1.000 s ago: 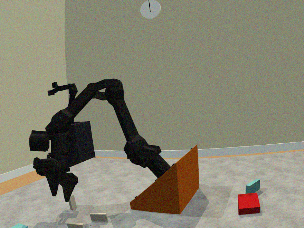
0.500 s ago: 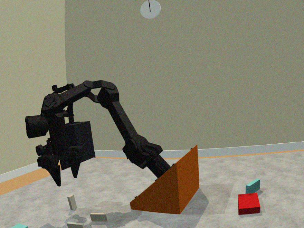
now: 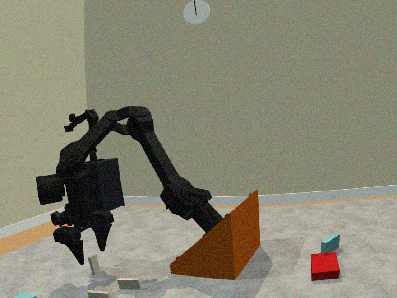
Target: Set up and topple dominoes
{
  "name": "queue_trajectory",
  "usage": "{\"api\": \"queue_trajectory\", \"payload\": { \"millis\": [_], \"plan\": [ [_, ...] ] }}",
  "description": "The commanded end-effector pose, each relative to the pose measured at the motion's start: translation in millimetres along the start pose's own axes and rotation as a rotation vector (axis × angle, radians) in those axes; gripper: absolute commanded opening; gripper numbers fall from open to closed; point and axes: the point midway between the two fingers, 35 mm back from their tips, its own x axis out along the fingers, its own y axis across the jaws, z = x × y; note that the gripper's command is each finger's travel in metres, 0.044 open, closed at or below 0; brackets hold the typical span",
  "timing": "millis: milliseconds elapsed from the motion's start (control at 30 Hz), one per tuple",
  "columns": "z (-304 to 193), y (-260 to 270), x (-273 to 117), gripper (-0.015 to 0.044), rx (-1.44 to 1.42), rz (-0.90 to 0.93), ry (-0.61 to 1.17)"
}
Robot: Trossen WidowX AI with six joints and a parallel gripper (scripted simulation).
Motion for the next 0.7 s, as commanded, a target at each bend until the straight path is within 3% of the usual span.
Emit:
{"api": "queue_trajectory", "payload": {
  "millis": [0, 400, 667],
  "plan": [
    [-1.3, 0.5, 6.2, 0.044, -0.004, 0.008, 0.001],
    [-1.3, 0.5, 20.9, 0.044, -0.004, 0.008, 0.0],
    [-1.3, 0.5, 20.9, 0.023, -0.004, 0.008, 0.0]
  ]
}}
